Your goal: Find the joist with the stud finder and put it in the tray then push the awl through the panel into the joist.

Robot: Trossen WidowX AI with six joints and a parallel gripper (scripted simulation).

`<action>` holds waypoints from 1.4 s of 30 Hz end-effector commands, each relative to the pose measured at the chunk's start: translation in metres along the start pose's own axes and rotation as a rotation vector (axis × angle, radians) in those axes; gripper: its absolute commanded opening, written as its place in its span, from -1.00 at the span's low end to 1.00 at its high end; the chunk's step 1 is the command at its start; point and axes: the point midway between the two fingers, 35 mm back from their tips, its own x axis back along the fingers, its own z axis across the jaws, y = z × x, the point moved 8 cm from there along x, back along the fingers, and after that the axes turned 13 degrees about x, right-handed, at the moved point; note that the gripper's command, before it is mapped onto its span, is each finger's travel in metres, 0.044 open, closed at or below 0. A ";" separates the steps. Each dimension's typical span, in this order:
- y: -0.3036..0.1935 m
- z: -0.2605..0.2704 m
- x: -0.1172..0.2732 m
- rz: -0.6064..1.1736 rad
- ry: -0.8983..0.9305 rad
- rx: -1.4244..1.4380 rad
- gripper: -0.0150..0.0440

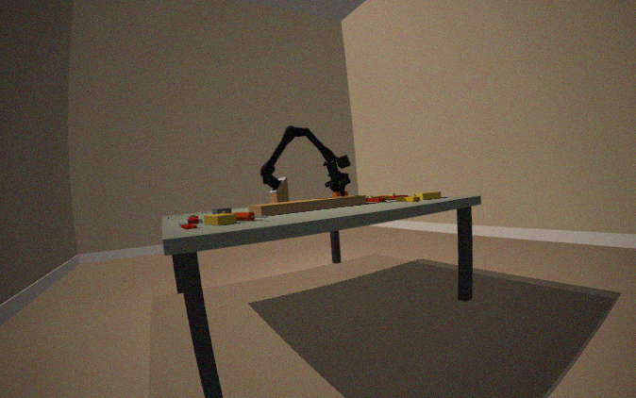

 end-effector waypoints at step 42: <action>-0.340 0.030 0.144 0.236 -0.084 -1.281 1.00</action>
